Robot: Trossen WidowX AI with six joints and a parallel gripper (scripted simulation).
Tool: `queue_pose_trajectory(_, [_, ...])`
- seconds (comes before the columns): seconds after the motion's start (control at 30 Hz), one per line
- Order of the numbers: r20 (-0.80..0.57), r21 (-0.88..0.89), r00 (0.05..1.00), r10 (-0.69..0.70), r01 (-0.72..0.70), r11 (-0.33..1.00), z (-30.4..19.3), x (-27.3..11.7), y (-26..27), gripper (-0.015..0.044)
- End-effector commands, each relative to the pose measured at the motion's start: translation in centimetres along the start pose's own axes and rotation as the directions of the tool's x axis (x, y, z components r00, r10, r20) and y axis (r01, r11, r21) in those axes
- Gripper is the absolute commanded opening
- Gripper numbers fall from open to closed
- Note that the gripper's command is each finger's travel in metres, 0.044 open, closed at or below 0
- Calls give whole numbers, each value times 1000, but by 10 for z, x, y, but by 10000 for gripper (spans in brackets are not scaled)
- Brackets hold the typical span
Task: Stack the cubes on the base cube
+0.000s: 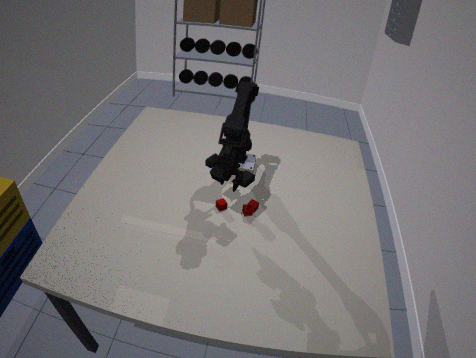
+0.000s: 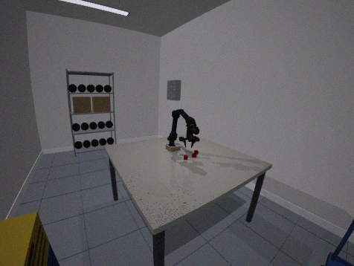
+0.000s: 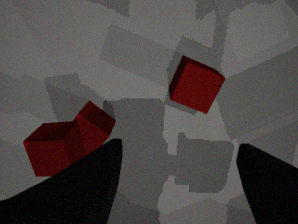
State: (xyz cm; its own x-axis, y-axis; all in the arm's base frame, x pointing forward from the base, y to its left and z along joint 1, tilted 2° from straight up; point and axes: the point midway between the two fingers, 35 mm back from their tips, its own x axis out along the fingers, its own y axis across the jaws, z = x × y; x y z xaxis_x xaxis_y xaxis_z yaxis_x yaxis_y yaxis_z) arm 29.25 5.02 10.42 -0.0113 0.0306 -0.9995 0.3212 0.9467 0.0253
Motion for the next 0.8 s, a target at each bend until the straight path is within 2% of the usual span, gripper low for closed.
queue_pose_trajectory(0.0, [12, 244, 1000, 0, -3, 970, 4, -8, -15, 265])
queue_pose_trajectory(0.07, [12, 330, 1000, 0, -4, 944, 5, -10, -20, 265])
queue_pose_trajectory(0.3, [12, 341, 1000, 0, -4, 940, 5, -9, -21, 265])
queue_pose_trajectory(0.53, [12, 341, 1000, 0, -4, 940, 6, 46, -21, 265])
queue_pose_trajectory(0.77, [12, 341, 1000, 0, -4, 940, 6, 59, -21, 265])
